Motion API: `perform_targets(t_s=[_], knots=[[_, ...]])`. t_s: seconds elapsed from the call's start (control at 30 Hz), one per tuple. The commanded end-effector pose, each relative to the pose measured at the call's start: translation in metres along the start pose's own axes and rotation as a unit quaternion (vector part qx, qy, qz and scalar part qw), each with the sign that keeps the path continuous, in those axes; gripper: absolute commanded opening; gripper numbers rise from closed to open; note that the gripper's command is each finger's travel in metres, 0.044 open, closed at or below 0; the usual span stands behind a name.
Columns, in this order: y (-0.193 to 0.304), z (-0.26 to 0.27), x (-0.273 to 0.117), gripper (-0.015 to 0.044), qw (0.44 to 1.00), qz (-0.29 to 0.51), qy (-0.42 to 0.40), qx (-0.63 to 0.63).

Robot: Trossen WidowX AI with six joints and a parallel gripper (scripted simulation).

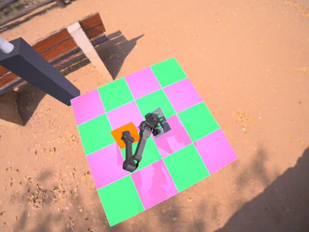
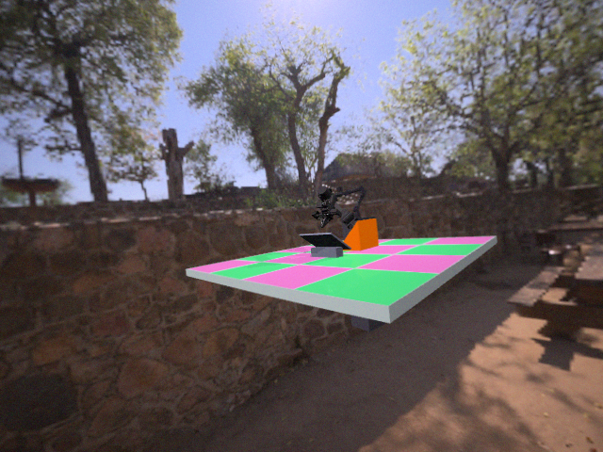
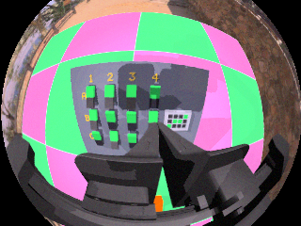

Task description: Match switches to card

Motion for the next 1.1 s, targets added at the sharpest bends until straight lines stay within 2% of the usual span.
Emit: perform_targets(t_s=[0.0,0.17,0.33,0.5,1.07], knots=[[0.014,0.013,-0.004,0.0000,1.000,0.001,0.001,0.002],[0.052,0.043,-0.004,0.0000,1.000,0.000,0.002,0.002],[0.052,0.043,-0.002,0.0000,1.000,0.001,0.002,0.002],[0.050,0.042,0.030,0.0000,1.000,0.012,0.000,0.002],[0.050,0.042,0.041,0.0000,1.000,0.012,0.001,0.002]])
Point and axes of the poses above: the point midway between the two fingers, 35 mm back from their tips, its own x axis out along the fingers, its own z axis across the jaws, y = z × x, the point moved 5 cm from there along -x, back along the fingers, and after that the axes turned 12 degrees about -x, right-handed, at the moved point
